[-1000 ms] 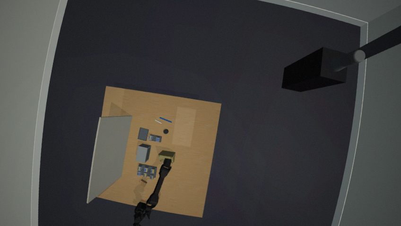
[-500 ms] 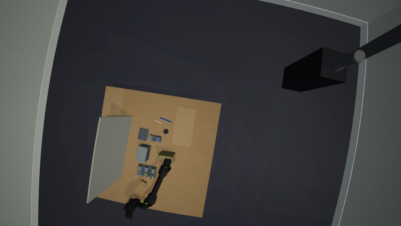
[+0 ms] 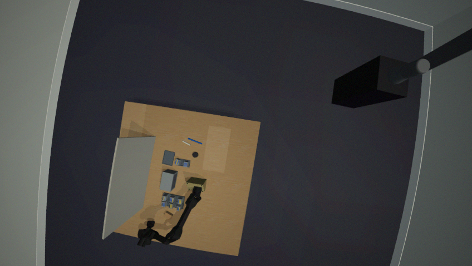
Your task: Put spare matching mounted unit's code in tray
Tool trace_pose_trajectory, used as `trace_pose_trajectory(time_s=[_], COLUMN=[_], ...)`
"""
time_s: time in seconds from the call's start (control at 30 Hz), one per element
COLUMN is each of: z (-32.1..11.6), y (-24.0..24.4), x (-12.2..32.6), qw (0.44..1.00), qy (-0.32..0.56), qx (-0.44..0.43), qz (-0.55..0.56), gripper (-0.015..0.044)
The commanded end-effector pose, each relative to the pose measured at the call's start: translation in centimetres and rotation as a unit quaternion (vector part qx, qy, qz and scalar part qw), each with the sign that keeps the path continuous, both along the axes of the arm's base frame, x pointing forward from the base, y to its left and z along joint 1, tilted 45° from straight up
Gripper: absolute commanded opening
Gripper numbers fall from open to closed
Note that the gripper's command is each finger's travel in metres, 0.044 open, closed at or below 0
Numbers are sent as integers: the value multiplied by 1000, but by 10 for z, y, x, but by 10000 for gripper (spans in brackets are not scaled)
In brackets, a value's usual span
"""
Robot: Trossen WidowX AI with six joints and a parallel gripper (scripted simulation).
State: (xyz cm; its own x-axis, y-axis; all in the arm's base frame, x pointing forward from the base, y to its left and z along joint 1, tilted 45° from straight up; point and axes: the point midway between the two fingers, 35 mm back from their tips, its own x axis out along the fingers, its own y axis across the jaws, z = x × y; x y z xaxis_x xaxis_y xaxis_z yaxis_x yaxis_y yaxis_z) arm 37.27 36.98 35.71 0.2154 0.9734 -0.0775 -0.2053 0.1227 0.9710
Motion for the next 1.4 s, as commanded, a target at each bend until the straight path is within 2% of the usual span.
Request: trace_pose_trajectory(time_s=[0.0,0.33,0.67,0.97,1.2,1.37], z=[-38,-105,-166,-183,-227,-257], y=[-22,-94,-178,-262,-365,-428], x=[24,59,65,62,47,18], qw=[997,972,931,905,896,915], qy=[-21,-82,-110,-118,-20,93], qx=[-63,-212,-346,-408,-443,-391], qz=[-28,-53,-19,-10,3,30], gripper=[440,440,440,440,440,440])
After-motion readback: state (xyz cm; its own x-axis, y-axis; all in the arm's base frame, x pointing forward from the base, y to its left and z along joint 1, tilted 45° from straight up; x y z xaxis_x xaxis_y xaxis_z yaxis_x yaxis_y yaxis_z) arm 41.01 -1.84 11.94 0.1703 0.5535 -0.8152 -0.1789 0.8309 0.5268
